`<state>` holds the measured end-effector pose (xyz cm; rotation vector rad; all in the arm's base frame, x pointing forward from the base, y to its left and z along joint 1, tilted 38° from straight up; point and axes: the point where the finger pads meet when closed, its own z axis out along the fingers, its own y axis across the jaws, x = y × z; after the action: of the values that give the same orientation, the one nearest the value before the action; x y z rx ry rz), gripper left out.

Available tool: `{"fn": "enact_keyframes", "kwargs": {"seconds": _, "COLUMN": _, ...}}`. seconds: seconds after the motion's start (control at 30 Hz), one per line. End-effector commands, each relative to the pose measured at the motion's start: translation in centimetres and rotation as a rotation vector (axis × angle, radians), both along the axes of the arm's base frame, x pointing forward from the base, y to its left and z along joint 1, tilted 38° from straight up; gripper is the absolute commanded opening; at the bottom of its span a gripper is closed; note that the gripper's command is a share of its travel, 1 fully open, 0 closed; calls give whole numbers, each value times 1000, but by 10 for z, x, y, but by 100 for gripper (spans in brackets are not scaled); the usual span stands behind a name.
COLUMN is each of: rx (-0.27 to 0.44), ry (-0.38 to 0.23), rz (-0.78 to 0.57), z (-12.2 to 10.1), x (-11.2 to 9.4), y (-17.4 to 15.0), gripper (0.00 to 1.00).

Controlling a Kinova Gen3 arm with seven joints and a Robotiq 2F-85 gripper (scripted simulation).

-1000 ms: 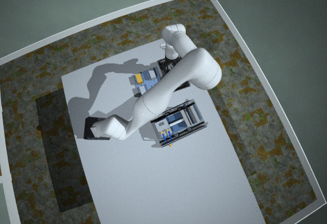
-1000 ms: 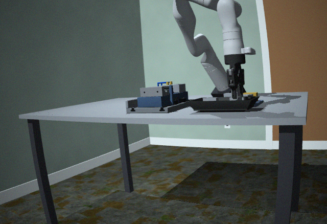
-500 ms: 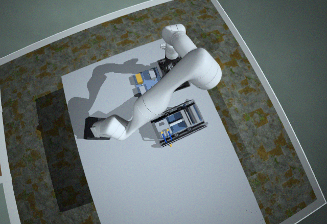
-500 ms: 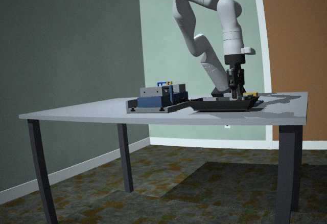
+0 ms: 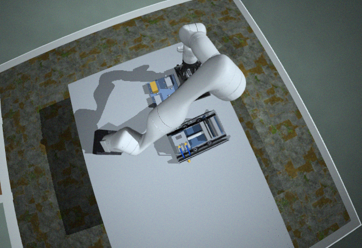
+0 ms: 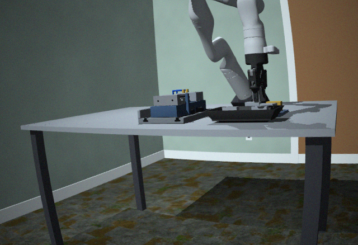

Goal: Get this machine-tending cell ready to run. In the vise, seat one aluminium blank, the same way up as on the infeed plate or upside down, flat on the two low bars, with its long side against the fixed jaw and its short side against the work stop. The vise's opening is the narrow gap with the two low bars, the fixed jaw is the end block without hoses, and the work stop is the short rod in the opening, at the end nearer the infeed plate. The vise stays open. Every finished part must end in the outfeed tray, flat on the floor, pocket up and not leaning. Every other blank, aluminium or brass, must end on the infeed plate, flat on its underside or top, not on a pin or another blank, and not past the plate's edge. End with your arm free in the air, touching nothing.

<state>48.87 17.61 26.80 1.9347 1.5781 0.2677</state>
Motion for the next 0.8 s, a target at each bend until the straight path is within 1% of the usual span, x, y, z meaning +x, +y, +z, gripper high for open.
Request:
{"fn": "enact_keyframes", "kwargs": {"seconds": 0.0, "rx": 6, "ry": -8, "rz": 5, "z": 9, "x": -3, "y": 5, "gripper": 67}}
{"fn": "enact_keyframes", "kwargs": {"seconds": 0.47, "rx": 6, "ry": -8, "rz": 5, "z": 71, "x": -45, "y": 31, "gripper": 67}}
{"fn": "enact_keyframes", "kwargs": {"seconds": 0.53, "rx": 6, "ry": -8, "rz": 5, "z": 71, "x": -45, "y": 31, "gripper": 67}}
{"fn": "enact_keyframes", "kwargs": {"seconds": 0.77, "rx": 6, "ry": -8, "rz": 5, "z": 93, "x": -59, "y": 40, "gripper": 67}}
